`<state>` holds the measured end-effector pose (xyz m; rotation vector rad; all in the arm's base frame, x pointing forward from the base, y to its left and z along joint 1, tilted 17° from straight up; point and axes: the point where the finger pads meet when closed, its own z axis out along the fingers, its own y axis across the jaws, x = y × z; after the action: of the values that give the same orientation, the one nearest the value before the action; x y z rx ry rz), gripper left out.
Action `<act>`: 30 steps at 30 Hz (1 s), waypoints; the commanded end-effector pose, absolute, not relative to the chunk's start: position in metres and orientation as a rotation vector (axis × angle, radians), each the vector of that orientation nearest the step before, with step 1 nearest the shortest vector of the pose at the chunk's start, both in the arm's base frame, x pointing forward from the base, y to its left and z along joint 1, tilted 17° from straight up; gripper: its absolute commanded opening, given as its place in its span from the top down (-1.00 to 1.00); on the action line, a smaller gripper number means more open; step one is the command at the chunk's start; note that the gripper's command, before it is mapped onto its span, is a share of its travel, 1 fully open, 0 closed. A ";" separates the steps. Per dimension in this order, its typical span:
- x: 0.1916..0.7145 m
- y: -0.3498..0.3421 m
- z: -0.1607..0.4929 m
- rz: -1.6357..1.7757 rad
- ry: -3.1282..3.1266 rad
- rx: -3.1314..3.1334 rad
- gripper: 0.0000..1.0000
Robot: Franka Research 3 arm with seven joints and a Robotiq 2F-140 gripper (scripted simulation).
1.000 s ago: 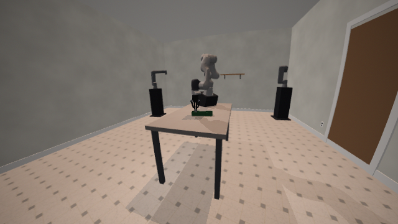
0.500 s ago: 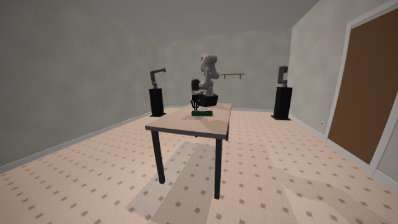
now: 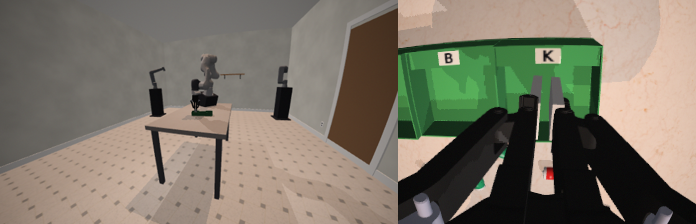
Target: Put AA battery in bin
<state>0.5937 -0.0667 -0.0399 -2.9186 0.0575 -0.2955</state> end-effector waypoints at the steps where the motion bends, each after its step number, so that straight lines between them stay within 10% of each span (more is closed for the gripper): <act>1: 0.596 -0.067 -0.039 -0.303 0.048 -2.920 0.89; 30: 0.592 -0.070 -0.024 -0.303 0.048 -2.920 0.89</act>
<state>0.5963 -0.0693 -0.0247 -2.9210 0.0484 -0.3154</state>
